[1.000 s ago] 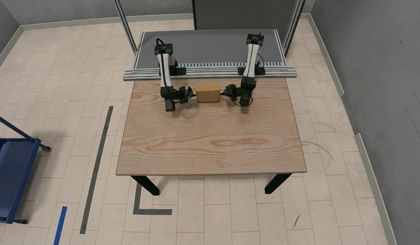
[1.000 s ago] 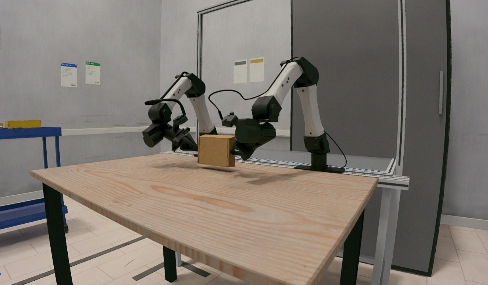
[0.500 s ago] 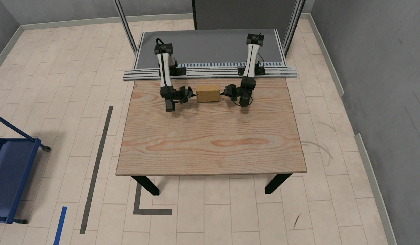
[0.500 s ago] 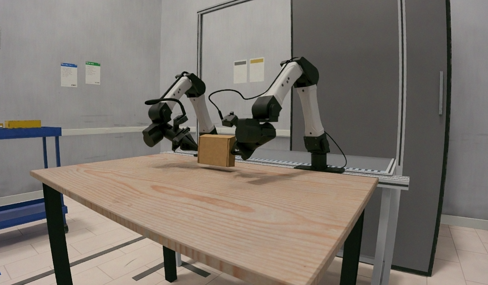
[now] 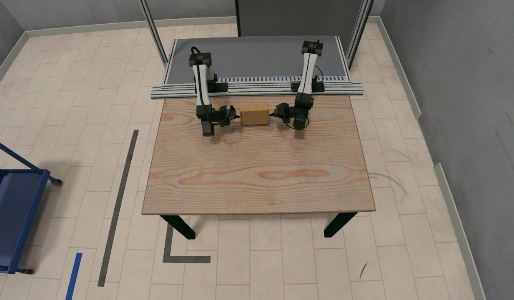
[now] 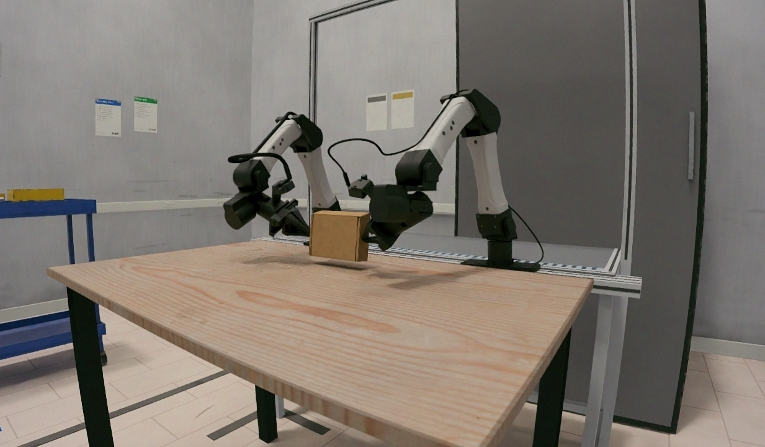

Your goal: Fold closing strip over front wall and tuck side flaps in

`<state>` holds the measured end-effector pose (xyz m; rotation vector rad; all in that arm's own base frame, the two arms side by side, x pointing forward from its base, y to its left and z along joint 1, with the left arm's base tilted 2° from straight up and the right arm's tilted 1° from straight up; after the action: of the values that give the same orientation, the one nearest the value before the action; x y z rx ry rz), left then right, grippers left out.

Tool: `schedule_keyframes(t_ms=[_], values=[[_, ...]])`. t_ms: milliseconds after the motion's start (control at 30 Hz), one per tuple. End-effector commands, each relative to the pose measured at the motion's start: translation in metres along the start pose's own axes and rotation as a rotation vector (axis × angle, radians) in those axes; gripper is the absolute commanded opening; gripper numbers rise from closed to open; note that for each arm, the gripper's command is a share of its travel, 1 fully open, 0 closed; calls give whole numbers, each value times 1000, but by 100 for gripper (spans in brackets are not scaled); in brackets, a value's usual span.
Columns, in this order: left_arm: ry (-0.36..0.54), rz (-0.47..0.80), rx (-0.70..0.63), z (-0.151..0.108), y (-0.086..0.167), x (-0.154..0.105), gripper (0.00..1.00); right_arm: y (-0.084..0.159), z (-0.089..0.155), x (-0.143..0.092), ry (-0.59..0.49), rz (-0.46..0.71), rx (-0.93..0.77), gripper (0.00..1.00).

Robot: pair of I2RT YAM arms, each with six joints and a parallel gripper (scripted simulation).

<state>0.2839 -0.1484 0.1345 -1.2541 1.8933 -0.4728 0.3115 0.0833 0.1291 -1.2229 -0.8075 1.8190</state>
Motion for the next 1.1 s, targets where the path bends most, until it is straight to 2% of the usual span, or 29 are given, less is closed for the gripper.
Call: schedule_keyframes(t_ms=[0, 867, 900, 1067], values=[[11, -13, 44, -8, -5, 3, 1, -8, 5, 4, 1, -20, -31, 1], [-21, -19, 100, -10, -6, 2, 1, -11, 7, 3, 33, -15, -87, 1], [-12, -12, 73, -4, 0, 6, 1, -5, 3, 6, 23, -16, -67, 1], [-33, -21, 118, -10, -6, 2, 1, -10, 7, 3, 43, -14, -104, 1]])
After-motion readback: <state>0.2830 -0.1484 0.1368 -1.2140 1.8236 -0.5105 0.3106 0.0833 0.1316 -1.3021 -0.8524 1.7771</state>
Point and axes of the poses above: on each arm, the point where the finger pads meet when closed, its own x axis out along the fingers, its own z axis across the jaws, y = z × x, the point moved 9 cm from there along -x, back along the fingers, and after that the axes turned 10 degrees about -x, right-handed, at the moved point
